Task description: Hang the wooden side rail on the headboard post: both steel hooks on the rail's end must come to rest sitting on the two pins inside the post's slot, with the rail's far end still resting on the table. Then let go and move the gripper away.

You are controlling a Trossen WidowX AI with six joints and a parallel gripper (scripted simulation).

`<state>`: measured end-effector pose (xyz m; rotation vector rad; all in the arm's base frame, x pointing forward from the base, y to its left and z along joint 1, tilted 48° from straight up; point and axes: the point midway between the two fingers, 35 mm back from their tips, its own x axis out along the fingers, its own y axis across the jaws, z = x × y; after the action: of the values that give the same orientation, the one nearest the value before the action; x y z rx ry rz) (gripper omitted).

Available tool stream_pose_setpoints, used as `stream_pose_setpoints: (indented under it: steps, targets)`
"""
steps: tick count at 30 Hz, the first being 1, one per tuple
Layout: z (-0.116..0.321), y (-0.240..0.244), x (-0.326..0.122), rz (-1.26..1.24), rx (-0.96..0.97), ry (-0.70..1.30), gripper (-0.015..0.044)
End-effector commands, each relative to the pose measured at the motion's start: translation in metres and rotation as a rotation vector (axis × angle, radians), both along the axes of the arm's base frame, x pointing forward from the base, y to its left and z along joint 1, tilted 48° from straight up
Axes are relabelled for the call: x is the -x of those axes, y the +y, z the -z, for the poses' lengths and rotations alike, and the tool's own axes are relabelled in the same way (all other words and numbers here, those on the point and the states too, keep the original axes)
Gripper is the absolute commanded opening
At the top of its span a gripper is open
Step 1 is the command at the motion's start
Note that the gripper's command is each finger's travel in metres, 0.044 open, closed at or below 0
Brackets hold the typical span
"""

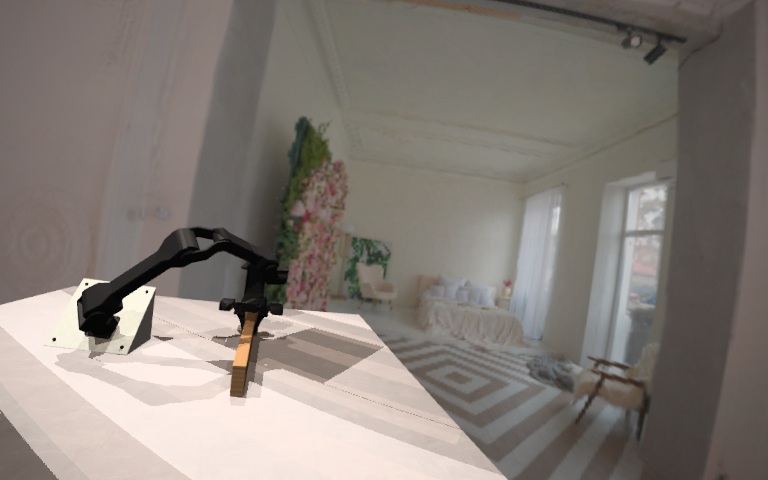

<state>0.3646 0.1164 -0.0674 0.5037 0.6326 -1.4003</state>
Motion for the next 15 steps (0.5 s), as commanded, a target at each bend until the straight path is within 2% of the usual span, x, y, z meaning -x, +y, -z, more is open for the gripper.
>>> stream_pose_setpoints:
  steps: [1,3,15]
  targets:
    - [0.0018,0.0025,0.0002,-0.007,-0.009,0.001,0.0000]
    - [0.0020,0.0023,0.0001,-0.007,-0.009,0.001,0.0000]
    - [0.0002,-0.0001,0.0001,0.000,0.000,0.000,0.0315]
